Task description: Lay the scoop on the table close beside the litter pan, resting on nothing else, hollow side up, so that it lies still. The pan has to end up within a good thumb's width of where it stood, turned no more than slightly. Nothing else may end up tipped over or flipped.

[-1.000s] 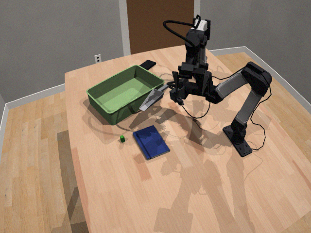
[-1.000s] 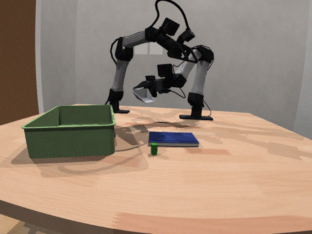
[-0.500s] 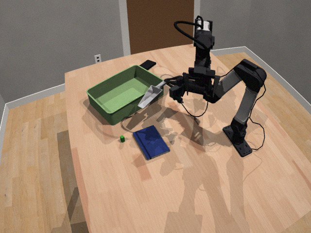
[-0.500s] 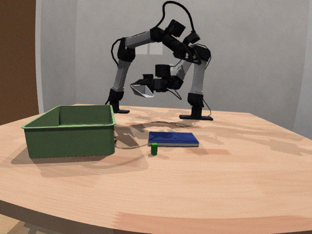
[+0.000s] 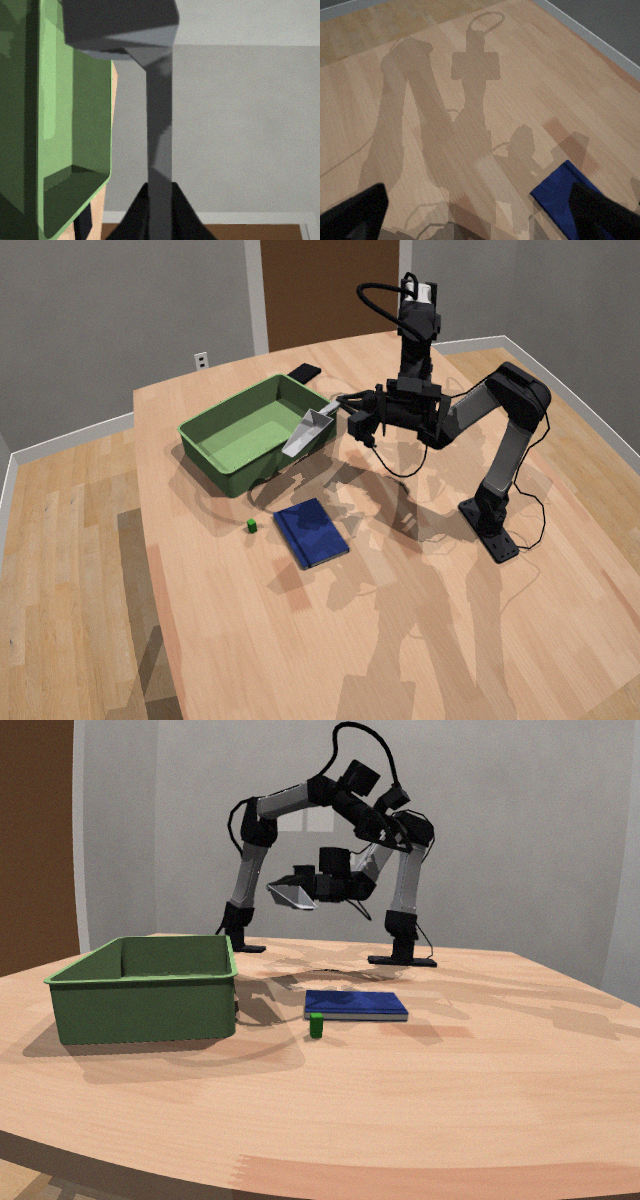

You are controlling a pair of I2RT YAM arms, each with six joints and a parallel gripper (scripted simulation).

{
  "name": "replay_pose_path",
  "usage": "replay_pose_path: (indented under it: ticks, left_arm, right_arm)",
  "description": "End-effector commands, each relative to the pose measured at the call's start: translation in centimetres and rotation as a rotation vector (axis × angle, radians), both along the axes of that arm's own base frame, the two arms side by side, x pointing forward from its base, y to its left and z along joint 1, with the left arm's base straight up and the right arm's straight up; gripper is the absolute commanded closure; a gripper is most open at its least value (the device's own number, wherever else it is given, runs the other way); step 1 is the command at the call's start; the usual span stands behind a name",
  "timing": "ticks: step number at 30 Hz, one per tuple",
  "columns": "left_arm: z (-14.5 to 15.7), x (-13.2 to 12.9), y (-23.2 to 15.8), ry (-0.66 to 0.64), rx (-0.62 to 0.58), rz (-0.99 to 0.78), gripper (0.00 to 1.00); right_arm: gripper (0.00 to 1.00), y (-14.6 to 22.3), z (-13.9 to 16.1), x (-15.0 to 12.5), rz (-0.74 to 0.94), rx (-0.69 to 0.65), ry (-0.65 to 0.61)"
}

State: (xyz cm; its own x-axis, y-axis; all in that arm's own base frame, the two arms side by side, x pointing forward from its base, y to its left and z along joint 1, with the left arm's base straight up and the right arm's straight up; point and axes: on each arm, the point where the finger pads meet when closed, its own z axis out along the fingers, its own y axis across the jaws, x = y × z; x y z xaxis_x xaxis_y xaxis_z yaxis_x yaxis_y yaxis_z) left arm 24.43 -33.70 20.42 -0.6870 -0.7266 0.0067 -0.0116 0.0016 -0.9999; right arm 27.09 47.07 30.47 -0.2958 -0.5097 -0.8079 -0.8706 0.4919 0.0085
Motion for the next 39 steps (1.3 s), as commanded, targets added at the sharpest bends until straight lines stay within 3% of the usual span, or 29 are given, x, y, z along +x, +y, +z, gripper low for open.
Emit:
replay_pose_path:
  ticks: [1, 7, 14, 20, 22, 31, 39]
  left_arm:
    - [1.6, 0.5, 0.1, -0.028, -0.023, 0.018, 0.97]
    - [0.9, 0.5, 0.2, -0.021, -0.011, 0.018, 0.97]
    - [0.9, 0.5, 0.2, -0.021, -0.011, 0.018, 0.97]
    - [0.9, 0.5, 0.2, -0.021, -0.011, 0.018, 0.97]
    - [0.9, 0.5, 0.2, -0.021, -0.011, 0.018, 0.97]
    - [0.9, 0.5, 0.2, -0.021, -0.011, 0.018, 0.97]
    - [0.9, 0.5, 0.2, -0.021, -0.011, 0.018, 0.97]
  right_arm:
    - [0.00, -2.0, 1.4, 0.2, -0.030, 0.008, -0.004]
    - [0.00, -5.4, 2.5, 0.8, -0.075, 0.013, -0.008]
    - [0.00, -15.2, 4.5, 1.1, -0.206, 0.031, -0.027]
    - [0.00, -23.2, 4.7, -0.5, -0.318, 0.053, -0.046]
    - [0.00, -23.2, 4.7, -0.5, -0.318, 0.053, -0.046]
    - [0.00, -30.2, 3.3, -2.9, -0.440, 0.073, -0.071]
    - [0.00, -31.0, 2.5, -2.9, -0.464, 0.070, -0.070]
